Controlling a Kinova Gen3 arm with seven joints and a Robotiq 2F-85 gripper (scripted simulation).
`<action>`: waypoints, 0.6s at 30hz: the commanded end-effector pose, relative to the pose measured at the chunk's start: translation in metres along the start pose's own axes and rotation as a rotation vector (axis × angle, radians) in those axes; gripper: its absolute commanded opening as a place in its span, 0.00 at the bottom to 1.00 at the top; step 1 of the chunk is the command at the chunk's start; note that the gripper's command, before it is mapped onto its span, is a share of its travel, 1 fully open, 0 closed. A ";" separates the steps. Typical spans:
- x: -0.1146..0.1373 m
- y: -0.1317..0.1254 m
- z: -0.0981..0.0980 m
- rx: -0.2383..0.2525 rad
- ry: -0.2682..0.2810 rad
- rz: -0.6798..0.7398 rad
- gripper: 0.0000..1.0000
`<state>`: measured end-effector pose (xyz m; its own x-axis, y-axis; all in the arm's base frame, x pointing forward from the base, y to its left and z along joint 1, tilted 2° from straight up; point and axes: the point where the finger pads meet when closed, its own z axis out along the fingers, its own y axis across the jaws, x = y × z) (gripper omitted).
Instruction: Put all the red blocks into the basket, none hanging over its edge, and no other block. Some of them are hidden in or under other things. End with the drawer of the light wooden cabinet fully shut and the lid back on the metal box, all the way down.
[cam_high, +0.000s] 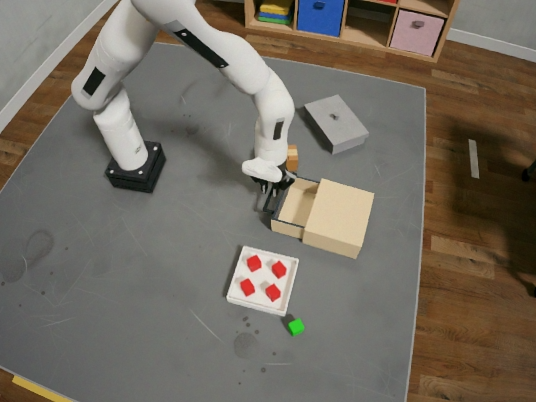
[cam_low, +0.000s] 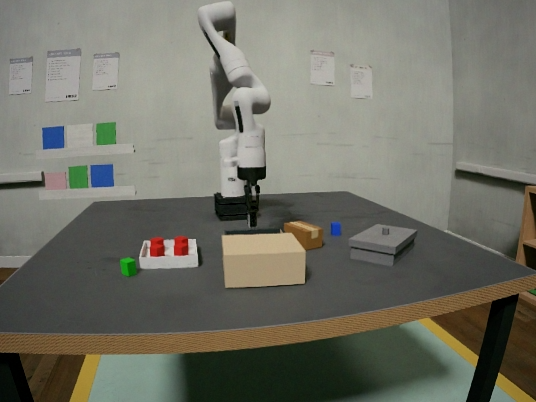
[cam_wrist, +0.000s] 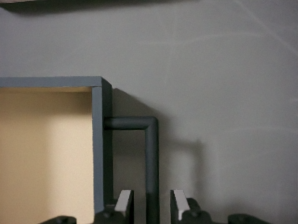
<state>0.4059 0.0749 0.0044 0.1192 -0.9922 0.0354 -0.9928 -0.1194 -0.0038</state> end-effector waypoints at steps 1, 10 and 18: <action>0.000 0.000 0.001 0.002 0.000 0.000 0.30; 0.000 0.000 0.005 0.002 0.000 0.000 0.30; 0.000 0.000 0.012 0.002 0.000 0.000 0.30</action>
<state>0.4059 0.0745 -0.0063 0.1192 -0.9922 0.0354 -0.9928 -0.1194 -0.0035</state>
